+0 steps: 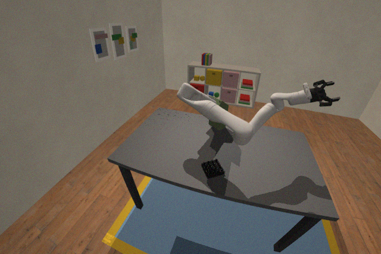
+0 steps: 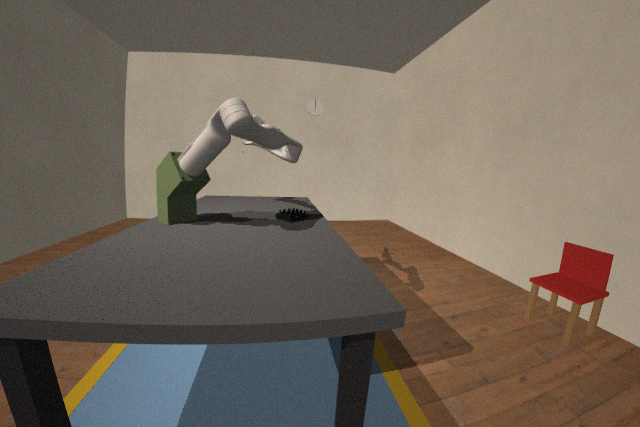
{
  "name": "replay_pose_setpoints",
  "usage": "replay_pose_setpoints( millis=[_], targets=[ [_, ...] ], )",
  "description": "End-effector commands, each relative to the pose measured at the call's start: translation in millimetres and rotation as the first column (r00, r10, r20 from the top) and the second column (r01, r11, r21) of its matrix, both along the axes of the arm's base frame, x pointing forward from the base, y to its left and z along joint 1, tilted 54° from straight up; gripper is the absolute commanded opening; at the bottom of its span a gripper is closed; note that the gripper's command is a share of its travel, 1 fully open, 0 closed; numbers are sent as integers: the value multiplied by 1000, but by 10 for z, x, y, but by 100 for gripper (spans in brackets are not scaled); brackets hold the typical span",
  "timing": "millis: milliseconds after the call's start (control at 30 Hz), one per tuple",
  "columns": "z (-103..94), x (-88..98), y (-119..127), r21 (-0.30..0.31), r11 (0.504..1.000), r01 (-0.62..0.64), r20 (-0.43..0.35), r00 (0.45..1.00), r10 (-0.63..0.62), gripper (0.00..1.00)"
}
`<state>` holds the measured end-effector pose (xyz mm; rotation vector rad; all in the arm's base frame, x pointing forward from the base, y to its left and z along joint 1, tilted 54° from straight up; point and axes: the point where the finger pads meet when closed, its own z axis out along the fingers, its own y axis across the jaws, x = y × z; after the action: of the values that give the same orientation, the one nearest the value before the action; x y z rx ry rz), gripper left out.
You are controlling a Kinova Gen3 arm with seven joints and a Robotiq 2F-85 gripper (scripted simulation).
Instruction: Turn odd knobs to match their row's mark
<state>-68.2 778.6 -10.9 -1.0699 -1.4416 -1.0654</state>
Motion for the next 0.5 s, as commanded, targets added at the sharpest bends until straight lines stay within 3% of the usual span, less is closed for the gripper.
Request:
replay_pose_setpoints(
  millis=[0, 467],
  targets=[
    [27, -8, 1, 1, 1000, -4, 0, 1000, 4, 100],
    [-51, -221, -132, -56, 995, -87, -25, 996, 86, 100]
  ],
)
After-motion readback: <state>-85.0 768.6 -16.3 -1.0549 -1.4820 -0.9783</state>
